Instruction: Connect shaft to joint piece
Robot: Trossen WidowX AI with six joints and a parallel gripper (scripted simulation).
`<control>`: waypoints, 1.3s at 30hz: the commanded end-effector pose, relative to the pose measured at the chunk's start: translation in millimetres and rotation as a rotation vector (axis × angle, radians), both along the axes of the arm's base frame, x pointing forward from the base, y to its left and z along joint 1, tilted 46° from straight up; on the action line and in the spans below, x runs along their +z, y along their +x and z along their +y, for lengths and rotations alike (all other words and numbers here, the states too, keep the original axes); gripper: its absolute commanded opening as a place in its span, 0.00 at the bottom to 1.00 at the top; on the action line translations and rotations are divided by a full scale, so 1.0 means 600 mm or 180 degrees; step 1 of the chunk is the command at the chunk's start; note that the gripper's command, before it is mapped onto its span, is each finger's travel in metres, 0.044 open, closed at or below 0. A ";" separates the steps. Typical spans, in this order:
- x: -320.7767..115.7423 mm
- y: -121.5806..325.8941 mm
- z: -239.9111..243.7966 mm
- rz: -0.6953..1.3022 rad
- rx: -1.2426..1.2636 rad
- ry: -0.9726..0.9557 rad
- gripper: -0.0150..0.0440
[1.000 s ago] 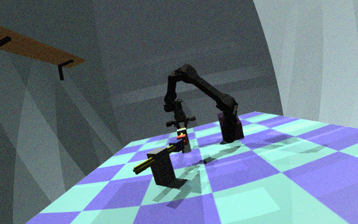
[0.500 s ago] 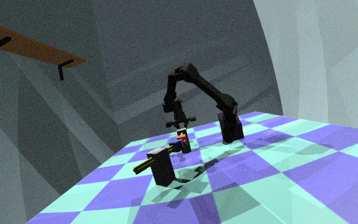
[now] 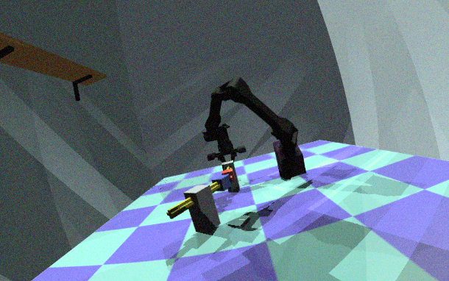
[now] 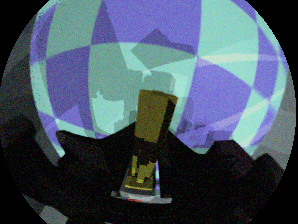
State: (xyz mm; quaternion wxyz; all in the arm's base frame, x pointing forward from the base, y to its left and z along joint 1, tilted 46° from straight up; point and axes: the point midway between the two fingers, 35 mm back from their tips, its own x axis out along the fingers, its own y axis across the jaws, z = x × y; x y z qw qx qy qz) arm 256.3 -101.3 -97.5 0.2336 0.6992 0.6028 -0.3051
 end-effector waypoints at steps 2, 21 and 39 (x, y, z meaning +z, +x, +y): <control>0.004 0.002 0.007 -0.0002 0.0000 0.0012 0.25; 0.001 0.000 0.001 0.0001 -0.0002 -0.0001 0.41; 0.001 0.000 0.001 0.0001 -0.0002 -0.0001 1.00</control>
